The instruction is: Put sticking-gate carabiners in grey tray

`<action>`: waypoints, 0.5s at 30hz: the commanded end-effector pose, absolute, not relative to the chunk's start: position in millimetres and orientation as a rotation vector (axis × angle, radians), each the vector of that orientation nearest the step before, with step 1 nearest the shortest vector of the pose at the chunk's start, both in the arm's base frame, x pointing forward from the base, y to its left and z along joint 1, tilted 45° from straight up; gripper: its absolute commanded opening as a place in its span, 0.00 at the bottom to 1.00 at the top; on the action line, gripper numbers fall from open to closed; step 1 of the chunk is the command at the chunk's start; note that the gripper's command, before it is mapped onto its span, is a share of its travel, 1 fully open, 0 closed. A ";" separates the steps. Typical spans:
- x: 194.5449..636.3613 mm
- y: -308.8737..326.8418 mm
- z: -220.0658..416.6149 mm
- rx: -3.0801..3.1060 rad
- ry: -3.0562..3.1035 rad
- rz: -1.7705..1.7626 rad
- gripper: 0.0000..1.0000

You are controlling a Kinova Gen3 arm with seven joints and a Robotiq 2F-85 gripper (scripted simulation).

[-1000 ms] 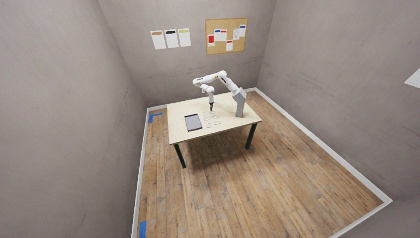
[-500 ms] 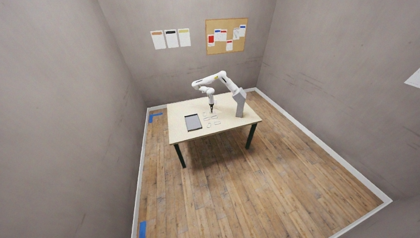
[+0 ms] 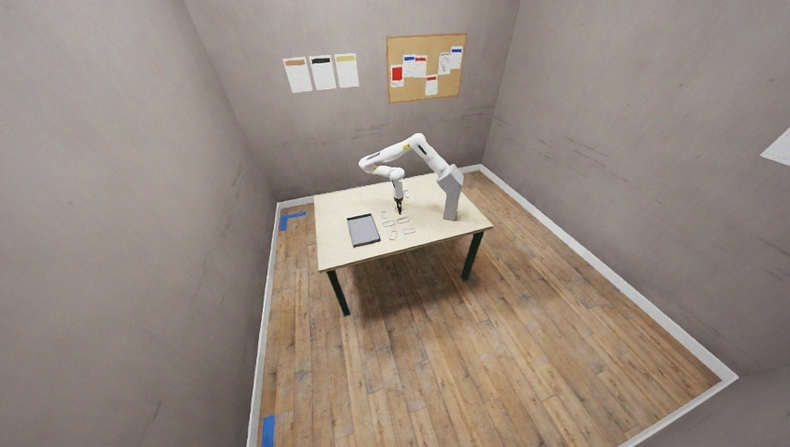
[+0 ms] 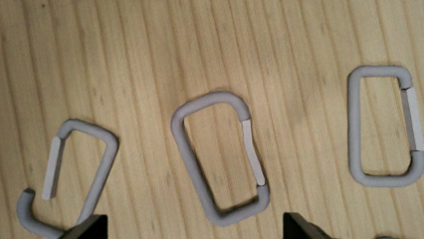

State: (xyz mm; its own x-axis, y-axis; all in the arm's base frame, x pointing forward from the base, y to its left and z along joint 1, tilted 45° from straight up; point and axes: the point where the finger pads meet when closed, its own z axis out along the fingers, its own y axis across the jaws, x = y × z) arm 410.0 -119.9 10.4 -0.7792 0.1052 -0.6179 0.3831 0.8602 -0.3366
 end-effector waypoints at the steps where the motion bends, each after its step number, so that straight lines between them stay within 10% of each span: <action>1: 410.8 -114.6 8.6 0.341 2.428 -0.599 1.00; 15: 401.9 -90.2 50.9 0.350 2.424 -0.603 1.00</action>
